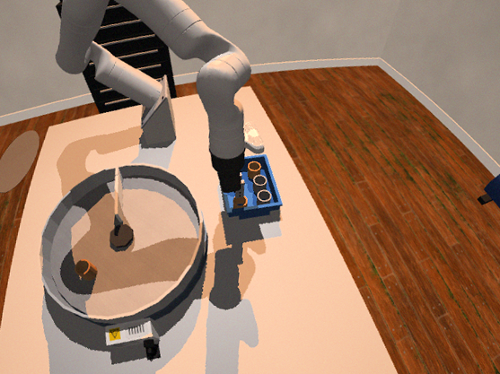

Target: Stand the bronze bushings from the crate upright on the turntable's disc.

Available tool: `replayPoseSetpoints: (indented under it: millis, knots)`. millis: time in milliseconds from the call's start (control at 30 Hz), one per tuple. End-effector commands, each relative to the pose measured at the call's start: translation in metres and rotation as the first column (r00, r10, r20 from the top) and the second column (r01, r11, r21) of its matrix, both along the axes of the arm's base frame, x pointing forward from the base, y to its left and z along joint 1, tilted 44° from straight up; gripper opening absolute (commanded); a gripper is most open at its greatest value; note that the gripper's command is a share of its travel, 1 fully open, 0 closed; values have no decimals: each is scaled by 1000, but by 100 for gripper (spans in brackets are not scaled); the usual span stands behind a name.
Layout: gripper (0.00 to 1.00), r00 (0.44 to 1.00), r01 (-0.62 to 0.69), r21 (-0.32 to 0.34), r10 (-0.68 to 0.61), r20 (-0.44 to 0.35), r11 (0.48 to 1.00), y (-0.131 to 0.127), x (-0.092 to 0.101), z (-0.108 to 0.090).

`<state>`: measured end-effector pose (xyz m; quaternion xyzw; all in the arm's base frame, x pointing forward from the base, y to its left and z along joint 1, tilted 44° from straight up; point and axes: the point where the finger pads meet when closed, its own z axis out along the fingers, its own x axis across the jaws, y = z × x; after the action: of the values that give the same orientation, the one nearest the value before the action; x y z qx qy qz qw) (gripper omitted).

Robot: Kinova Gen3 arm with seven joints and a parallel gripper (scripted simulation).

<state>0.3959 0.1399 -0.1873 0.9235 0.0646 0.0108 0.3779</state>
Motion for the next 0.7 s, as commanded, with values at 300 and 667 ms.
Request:
replayPoseSetpoints:
  millis: [300,667]
  knots:
    - [36,1000,-1,2,1,1,1000,-3,1,-4]
    - [36,1000,-1,2,1,1,1000,-3,1,-4]
